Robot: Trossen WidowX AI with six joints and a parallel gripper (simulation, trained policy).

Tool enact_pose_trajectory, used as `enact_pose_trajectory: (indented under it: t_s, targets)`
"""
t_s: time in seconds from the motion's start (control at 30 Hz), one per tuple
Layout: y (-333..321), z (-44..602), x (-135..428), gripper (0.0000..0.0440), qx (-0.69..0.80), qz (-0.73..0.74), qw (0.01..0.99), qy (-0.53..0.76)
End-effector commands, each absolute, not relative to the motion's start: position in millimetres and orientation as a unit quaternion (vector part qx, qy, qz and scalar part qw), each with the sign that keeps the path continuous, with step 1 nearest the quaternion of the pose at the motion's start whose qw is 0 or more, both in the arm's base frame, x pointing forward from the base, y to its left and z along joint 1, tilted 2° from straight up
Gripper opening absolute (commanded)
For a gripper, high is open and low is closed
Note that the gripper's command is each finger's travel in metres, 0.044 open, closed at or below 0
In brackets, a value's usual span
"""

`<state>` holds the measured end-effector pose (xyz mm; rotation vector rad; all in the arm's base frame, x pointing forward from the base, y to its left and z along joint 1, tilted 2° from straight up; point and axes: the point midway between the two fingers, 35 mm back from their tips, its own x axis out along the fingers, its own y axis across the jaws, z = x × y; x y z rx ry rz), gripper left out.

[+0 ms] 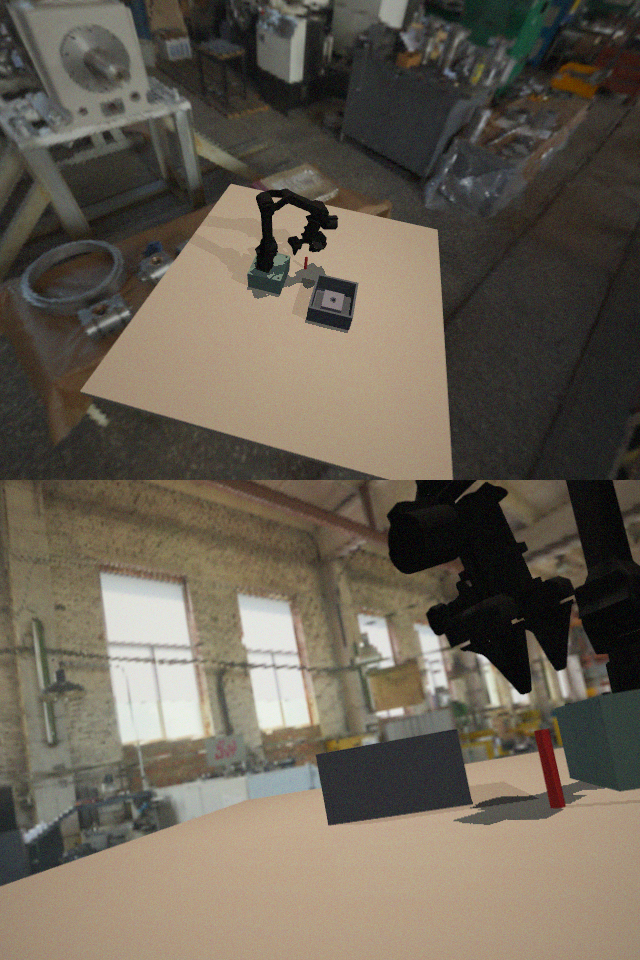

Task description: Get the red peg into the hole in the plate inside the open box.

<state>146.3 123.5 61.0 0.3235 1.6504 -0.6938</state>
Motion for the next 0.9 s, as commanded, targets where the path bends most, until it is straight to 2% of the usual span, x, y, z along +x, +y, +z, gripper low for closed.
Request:
enact_pose_trajectory:
  t_s: [0.0, 0.67, 0.73, 0.87]
  targets:
    - [123, 49, 146, 0.044, 0.136, -0.31, 0.612, 0.714]
    - [132, -29, 156, 0.0434, 0.15, -0.306, 0.636, 0.693]
    - [132, -34, 156, 0.0407, 0.149, -0.306, 0.636, 0.693]
    - [130, -46, 154, 0.0305, 0.146, -0.31, 0.634, 0.694]
